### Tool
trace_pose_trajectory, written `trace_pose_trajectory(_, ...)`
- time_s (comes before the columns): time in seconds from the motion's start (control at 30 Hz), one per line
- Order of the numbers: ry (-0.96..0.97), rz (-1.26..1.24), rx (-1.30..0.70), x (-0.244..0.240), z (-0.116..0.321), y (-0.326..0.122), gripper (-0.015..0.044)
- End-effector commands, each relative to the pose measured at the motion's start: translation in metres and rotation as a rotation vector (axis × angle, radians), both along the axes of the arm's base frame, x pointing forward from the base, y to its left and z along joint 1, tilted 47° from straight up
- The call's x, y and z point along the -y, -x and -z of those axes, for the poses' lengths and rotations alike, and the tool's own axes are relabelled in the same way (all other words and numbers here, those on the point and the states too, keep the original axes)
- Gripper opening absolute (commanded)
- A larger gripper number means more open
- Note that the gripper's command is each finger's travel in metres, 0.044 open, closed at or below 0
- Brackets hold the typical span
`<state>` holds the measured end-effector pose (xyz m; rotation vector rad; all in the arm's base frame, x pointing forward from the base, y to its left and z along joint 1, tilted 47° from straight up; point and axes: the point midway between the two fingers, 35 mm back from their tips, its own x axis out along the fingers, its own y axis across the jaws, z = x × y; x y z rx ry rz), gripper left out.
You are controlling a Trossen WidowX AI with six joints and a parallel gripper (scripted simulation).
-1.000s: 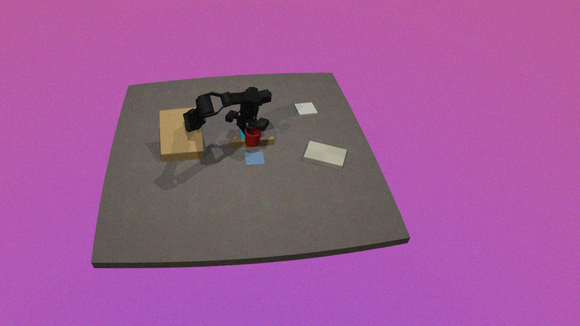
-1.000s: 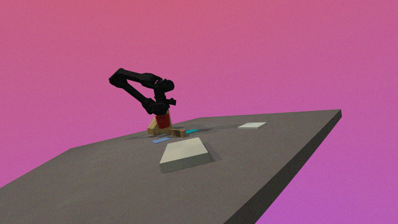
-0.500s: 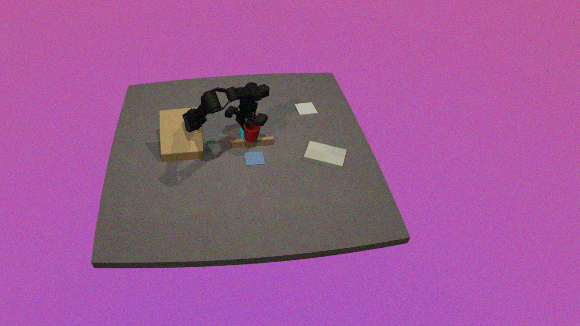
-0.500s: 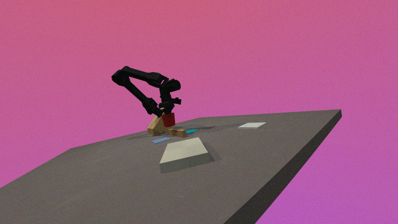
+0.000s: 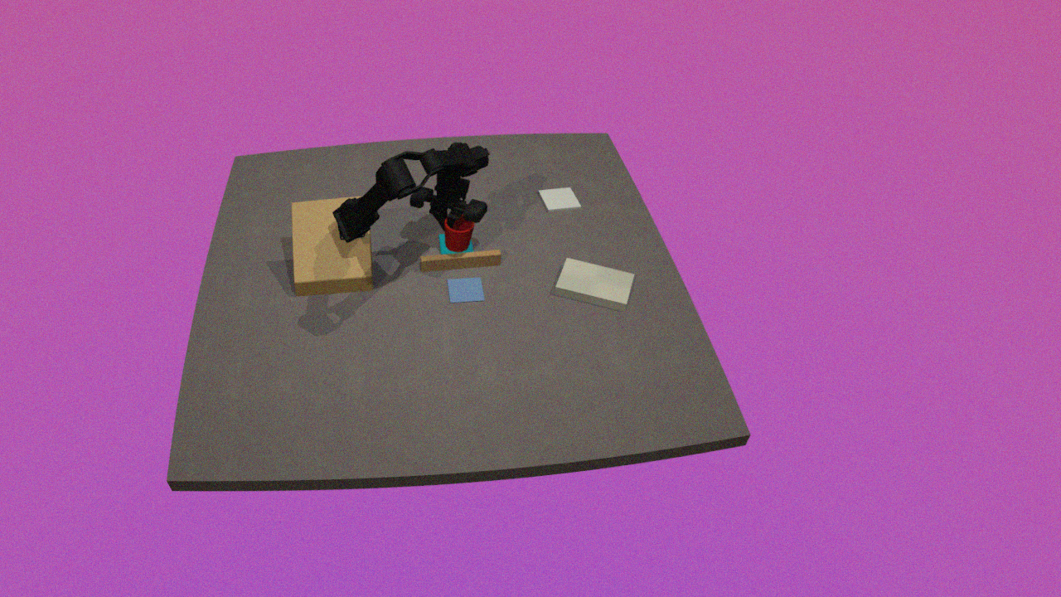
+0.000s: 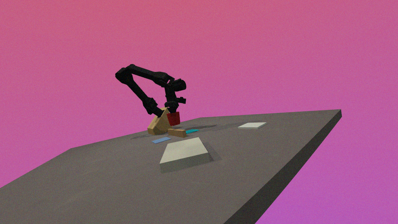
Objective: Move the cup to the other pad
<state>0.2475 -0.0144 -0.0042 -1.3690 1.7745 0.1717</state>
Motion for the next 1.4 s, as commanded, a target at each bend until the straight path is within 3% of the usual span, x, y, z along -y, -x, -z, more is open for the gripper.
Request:
trace_pose_trajectory(0.0, -0.006, 0.004, 0.008, -0.007, 0.006, -0.003, 0.0)
trace_pose_trajectory(1.37, -0.009, 0.005, 0.01, -0.059, 0.059, -0.006, 0.0)
